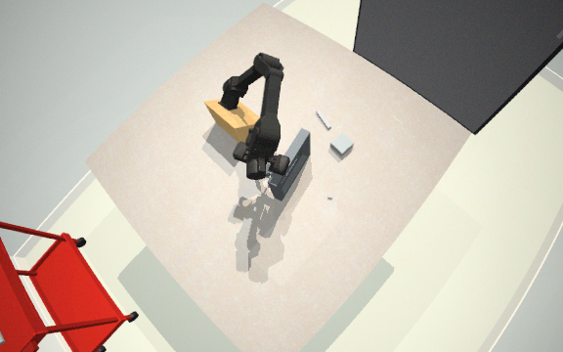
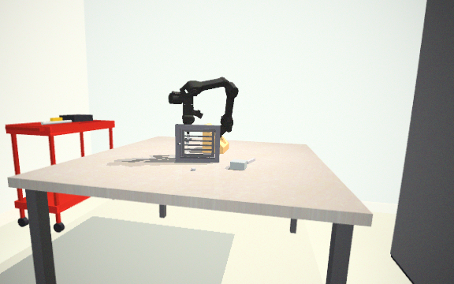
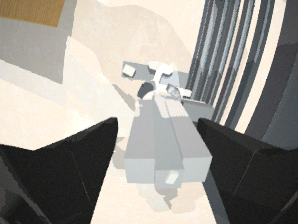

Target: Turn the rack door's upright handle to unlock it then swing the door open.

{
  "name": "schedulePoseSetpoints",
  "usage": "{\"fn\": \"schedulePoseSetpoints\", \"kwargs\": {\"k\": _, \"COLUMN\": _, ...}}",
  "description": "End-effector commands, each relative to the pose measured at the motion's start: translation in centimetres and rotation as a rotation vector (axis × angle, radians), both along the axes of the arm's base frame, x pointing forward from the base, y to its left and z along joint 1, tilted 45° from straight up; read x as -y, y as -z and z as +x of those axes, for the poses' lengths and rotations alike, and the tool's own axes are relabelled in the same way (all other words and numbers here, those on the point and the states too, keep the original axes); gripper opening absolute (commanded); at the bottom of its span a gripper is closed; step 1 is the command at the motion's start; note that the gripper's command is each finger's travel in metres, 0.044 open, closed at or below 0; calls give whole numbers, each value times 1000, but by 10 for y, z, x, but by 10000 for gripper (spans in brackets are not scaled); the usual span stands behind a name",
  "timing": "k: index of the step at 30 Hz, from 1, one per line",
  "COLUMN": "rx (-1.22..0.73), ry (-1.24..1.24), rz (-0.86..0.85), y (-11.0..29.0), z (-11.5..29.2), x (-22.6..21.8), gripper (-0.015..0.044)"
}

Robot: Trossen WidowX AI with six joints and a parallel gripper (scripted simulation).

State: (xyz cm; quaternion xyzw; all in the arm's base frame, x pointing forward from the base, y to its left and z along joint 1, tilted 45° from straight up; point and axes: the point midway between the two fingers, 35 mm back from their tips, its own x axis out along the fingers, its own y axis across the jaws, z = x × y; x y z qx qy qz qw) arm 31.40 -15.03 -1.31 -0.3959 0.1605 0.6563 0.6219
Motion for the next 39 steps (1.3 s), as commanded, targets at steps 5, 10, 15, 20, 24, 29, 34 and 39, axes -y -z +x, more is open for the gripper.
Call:
{"fn": "schedulePoseSetpoints", "kwargs": {"k": 5, "rx": 10, "ry": -10, "rz": 1, "y": 0, "z": 1, "x": -2, "gripper": 231}}
{"fn": "schedulePoseSetpoints", "kwargs": {"k": 10, "rx": 10, "ry": -10, "rz": 1, "y": 0, "z": 1, "x": -2, "gripper": 198}}
{"fn": "schedulePoseSetpoints", "kwargs": {"k": 15, "rx": 10, "ry": -10, "rz": 1, "y": 0, "z": 1, "x": -2, "gripper": 164}}
{"fn": "schedulePoseSetpoints", "kwargs": {"k": 20, "rx": 10, "ry": -10, "rz": 1, "y": 0, "z": 1, "x": -2, "gripper": 131}}
{"fn": "schedulePoseSetpoints", "kwargs": {"k": 24, "rx": 10, "ry": -10, "rz": 1, "y": 0, "z": 1, "x": -2, "gripper": 104}}
{"fn": "schedulePoseSetpoints", "kwargs": {"k": 29, "rx": 10, "ry": -10, "rz": 1, "y": 0, "z": 1, "x": -2, "gripper": 71}}
{"fn": "schedulePoseSetpoints", "kwargs": {"k": 34, "rx": 10, "ry": -10, "rz": 1, "y": 0, "z": 1, "x": -2, "gripper": 38}}
{"fn": "schedulePoseSetpoints", "kwargs": {"k": 39, "rx": 10, "ry": -10, "rz": 1, "y": 0, "z": 1, "x": -2, "gripper": 13}}
